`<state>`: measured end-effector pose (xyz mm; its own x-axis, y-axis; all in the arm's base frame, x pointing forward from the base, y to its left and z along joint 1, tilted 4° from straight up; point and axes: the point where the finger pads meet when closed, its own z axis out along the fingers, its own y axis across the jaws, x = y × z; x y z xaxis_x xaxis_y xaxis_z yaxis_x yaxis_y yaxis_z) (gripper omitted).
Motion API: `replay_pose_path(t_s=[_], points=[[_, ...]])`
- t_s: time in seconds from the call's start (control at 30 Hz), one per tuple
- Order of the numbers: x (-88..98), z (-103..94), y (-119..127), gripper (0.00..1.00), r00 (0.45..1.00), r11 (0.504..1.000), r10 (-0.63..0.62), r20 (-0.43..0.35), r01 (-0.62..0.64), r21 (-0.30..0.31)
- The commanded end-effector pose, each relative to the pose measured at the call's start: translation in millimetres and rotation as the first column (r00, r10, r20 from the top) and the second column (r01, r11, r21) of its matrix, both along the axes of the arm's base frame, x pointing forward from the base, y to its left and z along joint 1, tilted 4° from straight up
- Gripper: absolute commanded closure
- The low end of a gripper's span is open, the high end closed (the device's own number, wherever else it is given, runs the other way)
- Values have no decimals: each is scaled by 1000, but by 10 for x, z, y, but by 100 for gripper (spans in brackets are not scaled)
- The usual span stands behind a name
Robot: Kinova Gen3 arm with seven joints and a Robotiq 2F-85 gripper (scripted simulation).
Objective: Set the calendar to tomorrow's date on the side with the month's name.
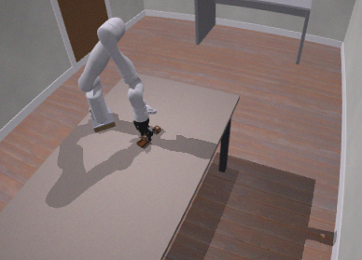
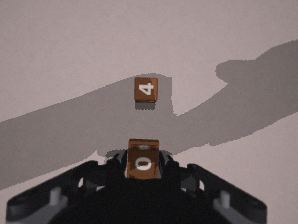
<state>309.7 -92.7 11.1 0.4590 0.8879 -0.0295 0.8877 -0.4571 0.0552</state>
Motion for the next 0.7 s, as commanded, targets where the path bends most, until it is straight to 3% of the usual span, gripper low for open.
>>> replay_pose_path(t_s=[0.0,0.17,0.2,0.67], points=[[4,4,-1,54,1000,1000,0,1,0,0],[4,4,-1,54,1000,1000,0,1,0,0],[4,4,-1,74,1000,1000,0,1,0,0],[4,4,-1,74,1000,1000,0,1,0,0]])
